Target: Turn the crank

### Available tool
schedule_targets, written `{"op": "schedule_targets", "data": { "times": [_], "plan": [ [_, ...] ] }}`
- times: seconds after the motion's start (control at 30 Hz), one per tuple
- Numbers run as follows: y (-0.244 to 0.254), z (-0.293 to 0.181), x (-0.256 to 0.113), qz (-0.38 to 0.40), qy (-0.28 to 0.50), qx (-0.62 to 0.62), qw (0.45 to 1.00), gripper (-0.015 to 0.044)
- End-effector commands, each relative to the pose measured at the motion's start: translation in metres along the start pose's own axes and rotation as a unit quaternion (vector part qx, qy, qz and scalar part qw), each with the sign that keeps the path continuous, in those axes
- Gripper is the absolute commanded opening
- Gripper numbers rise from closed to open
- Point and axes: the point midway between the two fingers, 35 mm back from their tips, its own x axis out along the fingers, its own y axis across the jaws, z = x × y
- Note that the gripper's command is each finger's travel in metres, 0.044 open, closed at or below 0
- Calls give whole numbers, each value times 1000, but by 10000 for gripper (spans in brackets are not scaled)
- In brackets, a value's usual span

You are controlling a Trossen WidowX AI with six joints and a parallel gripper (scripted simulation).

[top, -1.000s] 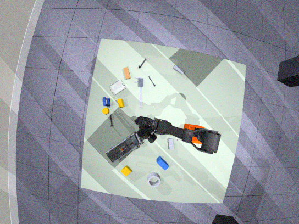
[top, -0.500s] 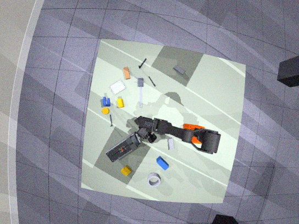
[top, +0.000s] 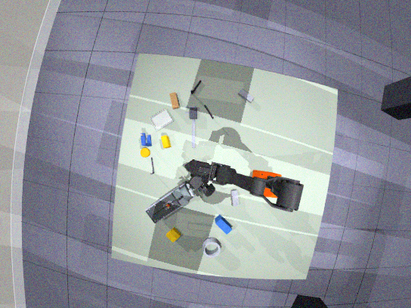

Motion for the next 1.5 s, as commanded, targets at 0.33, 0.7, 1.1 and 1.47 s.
{"op": "schedule_targets", "data": {
  "times": [0.33,0.7,1.1,1.47],
  "plan": [
    [1,-1,1,1,2,2,1000,0],
    [1,-1,1,1,2,2,1000,0],
    [1,-1,1,1,2,2,1000,0],
    [0,0,0,0,0,0,1000,53]
  ]
}}
